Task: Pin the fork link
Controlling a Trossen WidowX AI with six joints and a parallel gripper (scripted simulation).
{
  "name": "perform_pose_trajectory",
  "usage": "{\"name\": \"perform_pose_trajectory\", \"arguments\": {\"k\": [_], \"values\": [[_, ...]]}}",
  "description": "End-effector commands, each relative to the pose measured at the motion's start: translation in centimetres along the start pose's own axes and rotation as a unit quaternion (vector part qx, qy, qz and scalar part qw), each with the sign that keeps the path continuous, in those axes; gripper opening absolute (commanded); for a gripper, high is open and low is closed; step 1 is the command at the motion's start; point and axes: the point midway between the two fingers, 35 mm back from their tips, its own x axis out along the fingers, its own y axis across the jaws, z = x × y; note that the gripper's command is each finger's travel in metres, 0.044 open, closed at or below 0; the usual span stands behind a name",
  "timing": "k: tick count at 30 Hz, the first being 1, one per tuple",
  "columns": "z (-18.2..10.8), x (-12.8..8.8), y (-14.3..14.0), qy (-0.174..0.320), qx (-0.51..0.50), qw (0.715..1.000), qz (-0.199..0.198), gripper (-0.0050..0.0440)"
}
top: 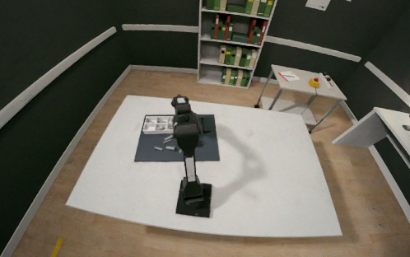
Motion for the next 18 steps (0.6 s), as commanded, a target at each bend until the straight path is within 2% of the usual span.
{"name": "perform_pose_trajectory", "arguments": {"k": [1, 18], "values": [[-0.03, -0.35, 0.22, 0.007, -0.001, 1.0, 0.006, -0.005], [0.04, -0.75, 0.08, 0.014, -0.002, 1.0, 0.009, -0.005]]}}
